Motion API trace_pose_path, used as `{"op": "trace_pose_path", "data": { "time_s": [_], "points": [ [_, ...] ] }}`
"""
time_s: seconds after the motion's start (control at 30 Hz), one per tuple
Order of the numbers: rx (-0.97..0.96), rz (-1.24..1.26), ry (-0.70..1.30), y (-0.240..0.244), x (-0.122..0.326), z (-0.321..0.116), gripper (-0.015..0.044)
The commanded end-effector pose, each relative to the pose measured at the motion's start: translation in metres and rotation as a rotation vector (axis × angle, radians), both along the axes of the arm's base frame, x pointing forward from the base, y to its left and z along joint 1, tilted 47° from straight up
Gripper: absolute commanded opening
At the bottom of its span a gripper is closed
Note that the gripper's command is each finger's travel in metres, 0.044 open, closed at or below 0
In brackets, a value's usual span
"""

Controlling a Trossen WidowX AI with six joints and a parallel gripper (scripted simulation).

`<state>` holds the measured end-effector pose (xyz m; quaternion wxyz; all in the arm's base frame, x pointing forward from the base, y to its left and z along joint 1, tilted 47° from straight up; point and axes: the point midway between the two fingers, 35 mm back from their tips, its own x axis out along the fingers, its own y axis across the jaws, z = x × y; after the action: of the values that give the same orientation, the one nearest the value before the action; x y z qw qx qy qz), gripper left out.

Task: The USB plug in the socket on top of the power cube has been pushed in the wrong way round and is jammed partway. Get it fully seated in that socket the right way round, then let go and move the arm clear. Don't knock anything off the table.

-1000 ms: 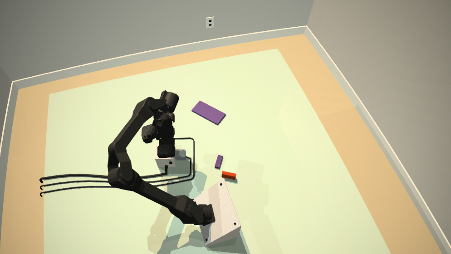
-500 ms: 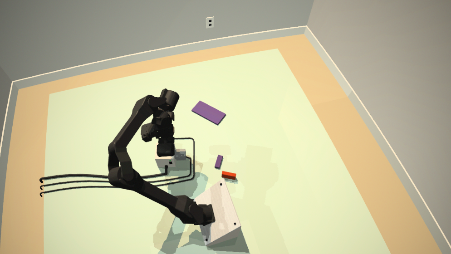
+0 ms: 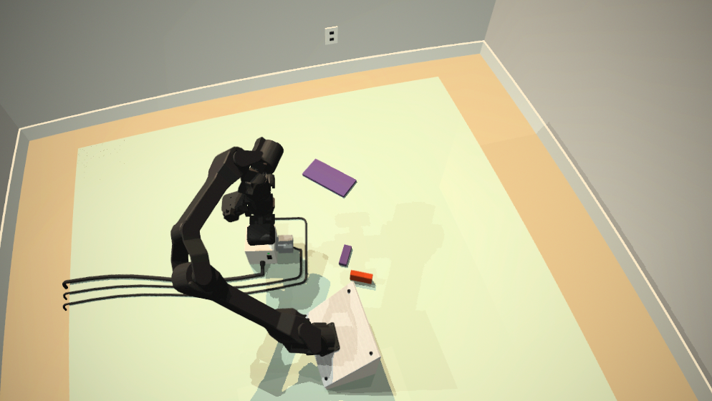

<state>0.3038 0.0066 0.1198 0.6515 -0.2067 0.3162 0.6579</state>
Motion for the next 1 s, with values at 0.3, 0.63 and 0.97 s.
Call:
{"op": "trace_pose_path", "data": {
  "time_s": [0.3,0.63,0.97],
  "points": [
    [-0.017,-0.169,0.182,0.0009,-0.0003,-0.0006,0.0000],
    [-0.034,-0.348,0.372,0.0010,-0.0003,-0.0006,0.0000],
    [-0.051,-0.527,0.562,0.0010,-0.0003,-0.0006,0.0000]
  ]
}}
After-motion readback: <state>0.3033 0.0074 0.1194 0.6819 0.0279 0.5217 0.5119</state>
